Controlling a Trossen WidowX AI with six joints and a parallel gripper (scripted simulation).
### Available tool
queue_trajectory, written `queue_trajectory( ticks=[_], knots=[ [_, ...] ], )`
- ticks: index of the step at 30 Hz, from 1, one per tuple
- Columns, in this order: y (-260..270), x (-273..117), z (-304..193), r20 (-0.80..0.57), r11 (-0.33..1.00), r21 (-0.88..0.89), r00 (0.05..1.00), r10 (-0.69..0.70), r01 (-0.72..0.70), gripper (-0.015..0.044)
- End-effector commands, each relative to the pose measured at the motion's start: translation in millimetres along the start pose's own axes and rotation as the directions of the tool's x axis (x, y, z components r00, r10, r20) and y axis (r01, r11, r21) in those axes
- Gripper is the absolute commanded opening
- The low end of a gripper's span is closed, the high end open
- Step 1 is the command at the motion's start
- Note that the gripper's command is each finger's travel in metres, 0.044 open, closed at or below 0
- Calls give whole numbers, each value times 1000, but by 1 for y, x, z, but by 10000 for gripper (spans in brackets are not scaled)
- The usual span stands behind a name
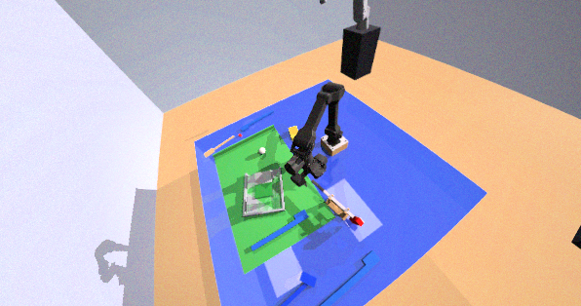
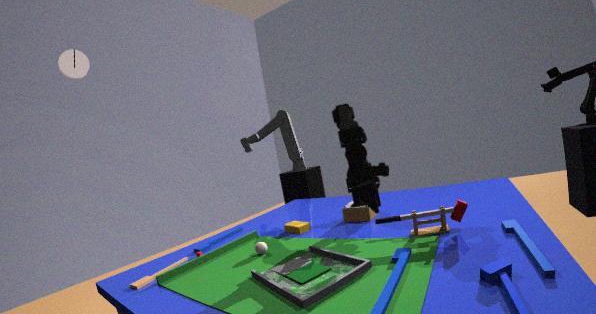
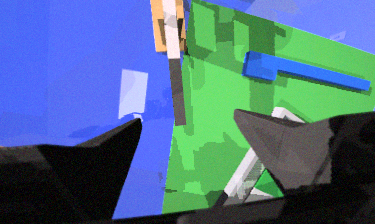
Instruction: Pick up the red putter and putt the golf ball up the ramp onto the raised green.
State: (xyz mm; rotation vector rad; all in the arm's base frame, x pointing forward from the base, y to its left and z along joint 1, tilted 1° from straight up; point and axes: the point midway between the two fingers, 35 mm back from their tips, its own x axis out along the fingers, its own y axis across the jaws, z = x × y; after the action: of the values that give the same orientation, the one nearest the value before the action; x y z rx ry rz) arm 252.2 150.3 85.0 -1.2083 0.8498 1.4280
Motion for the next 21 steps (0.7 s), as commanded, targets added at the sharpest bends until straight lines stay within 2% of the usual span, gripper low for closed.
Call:
queue_trajectory(
  ticks=[1, 6, 21],
  knots=[
    [7, 9, 20, 4, 998, 7, 998, 60, -60, 440],
    [7, 11, 20, 4, 998, 7, 998, 60, -60, 440],
    [8, 53, 10, 4, 998, 7, 998, 60, -60, 440]
  ],
)
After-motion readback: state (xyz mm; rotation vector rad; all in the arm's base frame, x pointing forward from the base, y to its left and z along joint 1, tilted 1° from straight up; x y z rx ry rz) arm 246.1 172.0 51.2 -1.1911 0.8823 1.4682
